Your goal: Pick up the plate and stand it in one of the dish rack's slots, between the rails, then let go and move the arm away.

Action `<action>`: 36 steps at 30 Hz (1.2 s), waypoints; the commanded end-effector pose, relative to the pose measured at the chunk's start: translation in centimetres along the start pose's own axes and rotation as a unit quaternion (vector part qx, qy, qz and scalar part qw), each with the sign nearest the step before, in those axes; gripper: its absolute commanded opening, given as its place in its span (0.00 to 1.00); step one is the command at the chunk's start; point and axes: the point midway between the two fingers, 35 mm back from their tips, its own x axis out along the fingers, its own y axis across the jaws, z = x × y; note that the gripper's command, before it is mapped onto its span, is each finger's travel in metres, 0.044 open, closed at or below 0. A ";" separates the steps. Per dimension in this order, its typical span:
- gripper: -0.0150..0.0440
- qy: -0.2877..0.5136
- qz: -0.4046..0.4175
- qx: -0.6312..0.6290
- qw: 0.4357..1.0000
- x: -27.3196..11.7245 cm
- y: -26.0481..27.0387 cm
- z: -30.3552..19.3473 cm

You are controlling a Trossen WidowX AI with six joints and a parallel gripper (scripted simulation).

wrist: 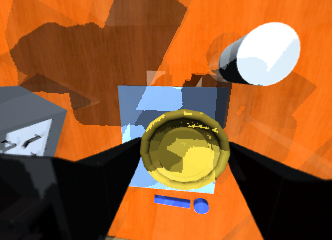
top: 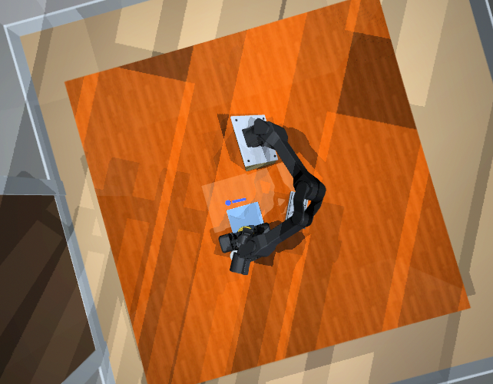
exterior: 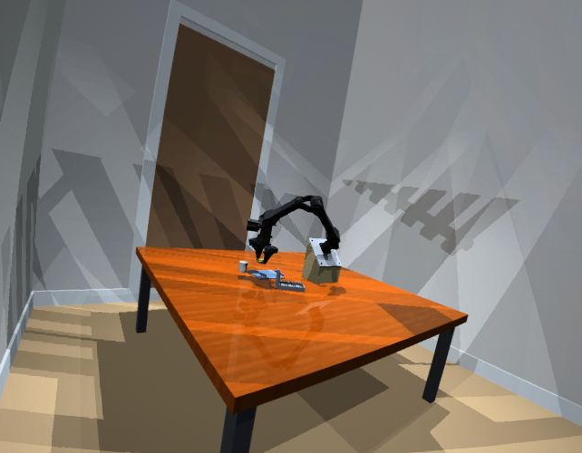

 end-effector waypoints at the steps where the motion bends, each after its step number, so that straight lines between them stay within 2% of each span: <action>1: 0.25 -0.007 -0.006 -0.007 1.000 -3.2 -0.1 0.5; 14: 0.25 -0.005 -0.003 -0.008 1.000 -11.2 -0.3 -0.1; 21: 0.25 -0.005 -0.003 0.003 1.000 -11.6 0.0 -0.3; 36: 0.25 -0.008 -0.009 0.258 0.966 -12.7 8.4 -0.4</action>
